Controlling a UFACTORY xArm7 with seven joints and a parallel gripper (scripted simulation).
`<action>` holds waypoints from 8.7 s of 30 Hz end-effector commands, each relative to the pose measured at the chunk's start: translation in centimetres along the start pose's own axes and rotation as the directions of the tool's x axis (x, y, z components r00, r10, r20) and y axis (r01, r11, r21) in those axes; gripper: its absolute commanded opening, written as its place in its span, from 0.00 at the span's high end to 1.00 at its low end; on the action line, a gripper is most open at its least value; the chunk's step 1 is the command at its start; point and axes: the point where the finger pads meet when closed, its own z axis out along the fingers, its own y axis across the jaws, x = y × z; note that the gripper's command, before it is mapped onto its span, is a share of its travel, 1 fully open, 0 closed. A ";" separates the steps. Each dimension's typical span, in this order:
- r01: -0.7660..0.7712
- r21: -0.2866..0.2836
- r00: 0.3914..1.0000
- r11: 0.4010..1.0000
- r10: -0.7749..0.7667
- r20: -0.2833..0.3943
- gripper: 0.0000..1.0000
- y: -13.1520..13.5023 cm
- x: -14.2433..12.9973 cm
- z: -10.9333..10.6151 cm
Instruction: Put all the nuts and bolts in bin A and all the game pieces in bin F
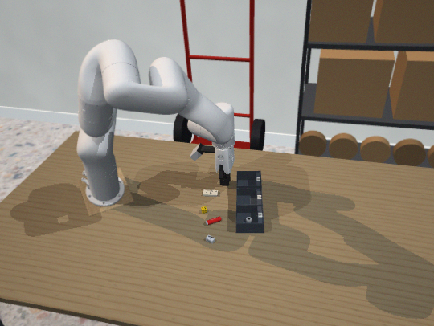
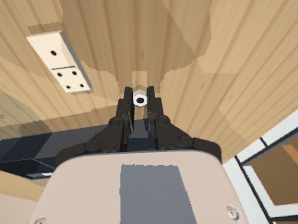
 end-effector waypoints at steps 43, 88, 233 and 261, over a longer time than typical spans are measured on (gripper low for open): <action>0.000 -0.002 1.000 1.000 0.000 0.004 1.00 -2.0 -1.3 -6.8; -0.706 -0.009 0.708 0.708 0.706 -0.003 1.00 -18.3 -10.9 -6.8; -0.814 0.000 0.581 0.581 0.814 0.003 0.59 -12.0 -3.2 -6.8; -0.004 0.005 1.000 1.000 0.004 0.009 0.59 -6.3 3.9 -6.8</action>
